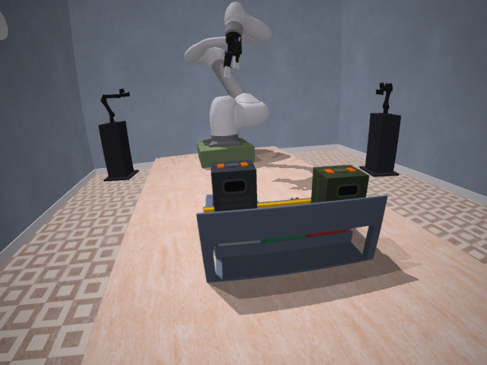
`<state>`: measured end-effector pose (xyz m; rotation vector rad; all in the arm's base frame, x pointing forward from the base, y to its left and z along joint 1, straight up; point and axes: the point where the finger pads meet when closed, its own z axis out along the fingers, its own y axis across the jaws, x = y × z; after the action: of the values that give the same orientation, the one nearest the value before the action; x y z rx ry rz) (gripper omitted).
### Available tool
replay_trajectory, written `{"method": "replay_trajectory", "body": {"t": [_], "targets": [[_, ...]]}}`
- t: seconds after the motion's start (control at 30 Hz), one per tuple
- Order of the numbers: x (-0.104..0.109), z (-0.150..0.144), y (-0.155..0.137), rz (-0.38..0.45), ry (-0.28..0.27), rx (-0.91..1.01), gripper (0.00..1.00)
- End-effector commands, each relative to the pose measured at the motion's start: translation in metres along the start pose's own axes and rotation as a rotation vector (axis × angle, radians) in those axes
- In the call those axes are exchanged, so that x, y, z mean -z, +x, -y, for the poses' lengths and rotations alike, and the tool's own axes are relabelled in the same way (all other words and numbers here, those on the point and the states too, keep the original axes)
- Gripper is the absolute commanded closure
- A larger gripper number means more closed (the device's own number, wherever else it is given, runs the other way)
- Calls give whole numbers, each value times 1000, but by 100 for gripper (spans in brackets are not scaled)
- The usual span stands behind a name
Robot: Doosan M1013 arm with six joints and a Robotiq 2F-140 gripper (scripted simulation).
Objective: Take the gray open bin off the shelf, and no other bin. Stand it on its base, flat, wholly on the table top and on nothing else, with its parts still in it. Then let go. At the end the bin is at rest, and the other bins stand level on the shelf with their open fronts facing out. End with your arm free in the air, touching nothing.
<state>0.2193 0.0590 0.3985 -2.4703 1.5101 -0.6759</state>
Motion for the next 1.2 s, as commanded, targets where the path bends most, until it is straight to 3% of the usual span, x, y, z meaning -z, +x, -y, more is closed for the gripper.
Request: {"method": "replay_trajectory", "body": {"t": [0.0, 0.1, 0.27, 0.67, 0.83, 1.17], "targets": [[-1, 0, 2, 3, -13, -17, 43], [-1, 0, 2, 3, -13, -17, 43], [-1, 0, 2, 93, -190, -175, 43], [-1, 0, 2, 93, -190, -175, 43], [-1, 0, 1, 180, -369, -338, 43], [-1, 0, 1, 180, -369, -338, 43]]}}
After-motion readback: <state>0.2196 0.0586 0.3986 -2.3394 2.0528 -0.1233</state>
